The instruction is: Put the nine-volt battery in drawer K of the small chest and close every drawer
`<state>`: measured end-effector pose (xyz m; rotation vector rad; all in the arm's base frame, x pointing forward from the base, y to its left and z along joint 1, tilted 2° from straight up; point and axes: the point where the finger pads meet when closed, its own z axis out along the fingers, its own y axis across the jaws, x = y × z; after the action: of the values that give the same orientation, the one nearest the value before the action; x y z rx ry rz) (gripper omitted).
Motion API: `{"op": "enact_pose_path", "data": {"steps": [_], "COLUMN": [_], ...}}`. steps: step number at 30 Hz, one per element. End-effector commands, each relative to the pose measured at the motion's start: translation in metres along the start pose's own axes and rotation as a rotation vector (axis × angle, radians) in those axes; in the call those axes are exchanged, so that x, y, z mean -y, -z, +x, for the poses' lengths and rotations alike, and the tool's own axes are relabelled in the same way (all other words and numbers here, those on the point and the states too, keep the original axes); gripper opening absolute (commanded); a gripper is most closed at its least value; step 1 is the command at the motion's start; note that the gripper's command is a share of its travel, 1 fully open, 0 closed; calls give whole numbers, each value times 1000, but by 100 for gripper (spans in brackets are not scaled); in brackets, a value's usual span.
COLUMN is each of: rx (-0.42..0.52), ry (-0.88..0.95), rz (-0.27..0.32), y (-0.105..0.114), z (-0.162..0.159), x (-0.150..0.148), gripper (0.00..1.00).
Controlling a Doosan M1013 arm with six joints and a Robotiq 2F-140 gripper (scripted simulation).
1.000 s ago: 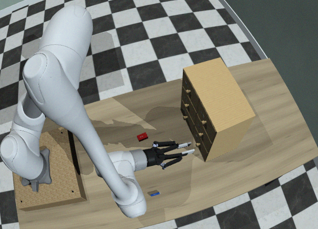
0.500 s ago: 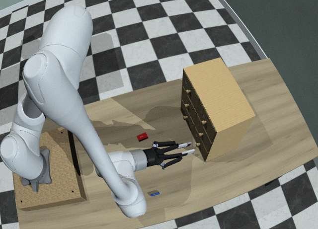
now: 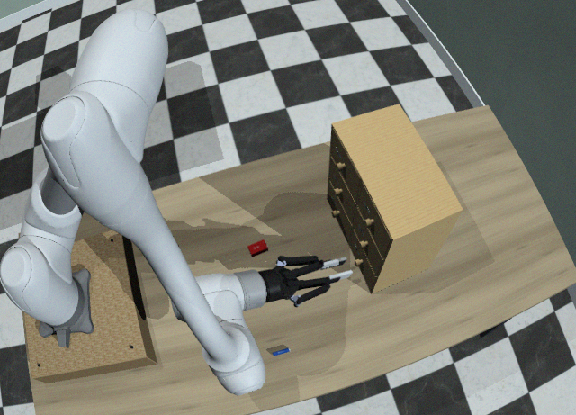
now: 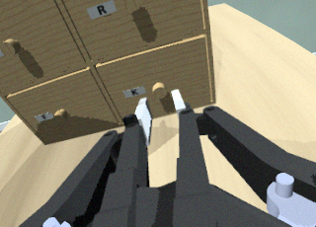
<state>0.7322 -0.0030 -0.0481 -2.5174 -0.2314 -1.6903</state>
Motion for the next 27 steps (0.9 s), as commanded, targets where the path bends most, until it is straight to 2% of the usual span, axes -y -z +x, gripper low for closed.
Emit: {"op": "enact_pose_path", "data": {"steps": [1, 27], "rx": [-4, -4], "ry": [2, 2], "rz": [0, 0], "y": [-4, -3], "z": [4, 3], "x": [0, 0], "gripper": [20, 20]}}
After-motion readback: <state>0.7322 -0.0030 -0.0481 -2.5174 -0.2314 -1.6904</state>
